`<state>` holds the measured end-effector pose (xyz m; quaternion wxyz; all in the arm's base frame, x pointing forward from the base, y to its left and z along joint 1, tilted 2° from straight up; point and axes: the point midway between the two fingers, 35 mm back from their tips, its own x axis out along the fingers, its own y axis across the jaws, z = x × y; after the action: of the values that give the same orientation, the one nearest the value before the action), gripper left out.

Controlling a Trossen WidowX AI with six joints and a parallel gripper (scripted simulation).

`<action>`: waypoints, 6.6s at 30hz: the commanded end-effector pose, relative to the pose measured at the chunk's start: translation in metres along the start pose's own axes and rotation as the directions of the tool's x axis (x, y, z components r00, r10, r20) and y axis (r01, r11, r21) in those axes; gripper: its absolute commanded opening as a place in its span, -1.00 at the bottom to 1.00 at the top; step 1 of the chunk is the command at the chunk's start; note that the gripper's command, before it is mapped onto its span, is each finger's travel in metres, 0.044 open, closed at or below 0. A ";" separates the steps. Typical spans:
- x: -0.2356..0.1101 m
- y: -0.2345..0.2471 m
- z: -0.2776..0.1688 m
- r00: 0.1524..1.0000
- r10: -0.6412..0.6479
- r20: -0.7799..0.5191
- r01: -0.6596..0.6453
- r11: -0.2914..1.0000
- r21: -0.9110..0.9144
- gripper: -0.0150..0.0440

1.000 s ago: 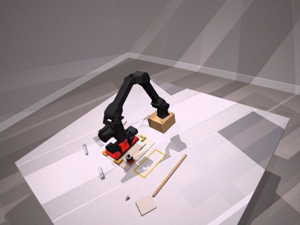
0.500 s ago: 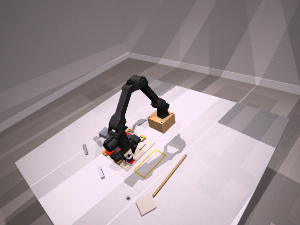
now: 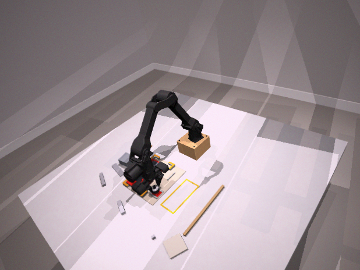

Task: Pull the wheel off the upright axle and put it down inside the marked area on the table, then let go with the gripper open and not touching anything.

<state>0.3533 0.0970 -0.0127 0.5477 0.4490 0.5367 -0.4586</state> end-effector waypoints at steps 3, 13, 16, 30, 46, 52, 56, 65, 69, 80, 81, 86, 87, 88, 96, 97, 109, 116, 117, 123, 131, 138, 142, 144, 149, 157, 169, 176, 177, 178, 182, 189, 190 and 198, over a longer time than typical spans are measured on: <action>-0.001 0.000 0.000 1.000 -0.001 0.000 0.001 1.000 0.000 -0.21; -0.004 0.000 0.000 1.000 -0.001 0.000 0.001 1.000 0.000 -0.49; -0.005 0.000 0.000 1.000 -0.001 0.000 0.001 1.000 0.000 -0.49; -0.009 0.000 0.000 1.000 -0.001 0.001 0.001 1.000 0.000 -0.49; -0.014 0.001 0.000 1.000 -0.002 0.001 0.002 1.000 0.000 -0.49; -0.016 0.001 0.000 1.000 -0.002 0.001 0.002 1.000 0.000 -0.49; -0.018 0.001 0.000 1.000 -0.002 0.001 0.002 1.000 -0.001 -0.49; -0.021 0.001 0.000 1.000 -0.002 0.002 0.002 1.000 -0.001 -0.49; -0.022 0.001 0.000 1.000 -0.002 0.002 0.002 1.000 -0.001 -0.49; -0.026 0.001 0.000 1.000 -0.002 0.002 0.002 1.000 -0.001 -0.49; -0.026 0.001 0.000 1.000 -0.002 0.002 0.002 1.000 -0.001 -0.49; -0.028 0.001 0.000 1.000 -0.003 0.002 0.003 1.000 -0.001 -0.49; -0.028 0.001 0.000 1.000 -0.003 0.002 0.003 1.000 -0.001 -0.49; -0.028 0.001 0.000 1.000 -0.003 0.002 0.003 1.000 -0.001 -0.49; -0.031 0.001 0.000 1.000 -0.003 0.003 0.003 1.000 -0.001 -0.49; -0.031 0.001 0.000 1.000 -0.003 0.003 0.003 1.000 -0.001 -0.49; -0.035 0.000 0.000 1.000 -0.003 0.003 0.003 1.000 -0.001 -0.49; -0.045 0.001 0.000 1.000 -0.003 0.003 0.003 1.000 -0.001 -0.49; -0.049 0.001 0.000 1.000 -0.003 0.003 0.003 1.000 -0.001 -0.49; -0.071 -0.003 -0.001 1.000 -0.004 0.003 0.004 1.000 -0.001 -0.49; -0.066 -0.014 -0.029 1.000 -0.007 -0.001 0.007 1.000 -0.005 -0.49; -0.068 -0.031 -0.061 1.000 -0.007 -0.002 0.007 1.000 -0.003 -0.49; -0.069 -0.043 -0.079 1.000 -0.007 -0.003 0.007 1.000 -0.002 -0.49; -0.070 -0.049 -0.087 1.000 -0.008 -0.004 0.008 1.000 -0.002 -0.49; -0.071 -0.060 -0.101 1.000 -0.008 -0.005 0.008 1.000 -0.001 -0.49; -0.053 -0.060 -0.101 1.000 -0.008 -0.005 0.008 1.000 -0.001 -0.49; 0.002 -0.059 -0.102 1.000 -0.008 -0.005 0.008 1.000 -0.001 -0.49; 0.034 -0.062 -0.101 1.000 -0.008 -0.004 0.008 1.000 -0.001 -0.49; 0.034 -0.062 -0.101 1.000 -0.008 -0.004 0.008 1.000 -0.001 -0.49; 0.034 -0.062 -0.101 1.000 -0.008 -0.004 0.008 1.000 -0.001 -0.49; 0.034 -0.062 -0.101 1.000 -0.008 -0.004 0.008 1.000 -0.001 -0.49; 0.030 -0.060 -0.102 1.000 -0.001 -0.005 0.001 1.000 -0.004 0.13; 0.030 -0.060 -0.102 1.000 -0.001 -0.005 0.001 1.000 -0.004 0.22; -0.011 -0.058 -0.102 1.000 -0.006 -0.005 0.006 1.000 -0.002 0.53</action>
<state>0.2732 0.1837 -0.0307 0.5443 0.4391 0.5421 -0.4660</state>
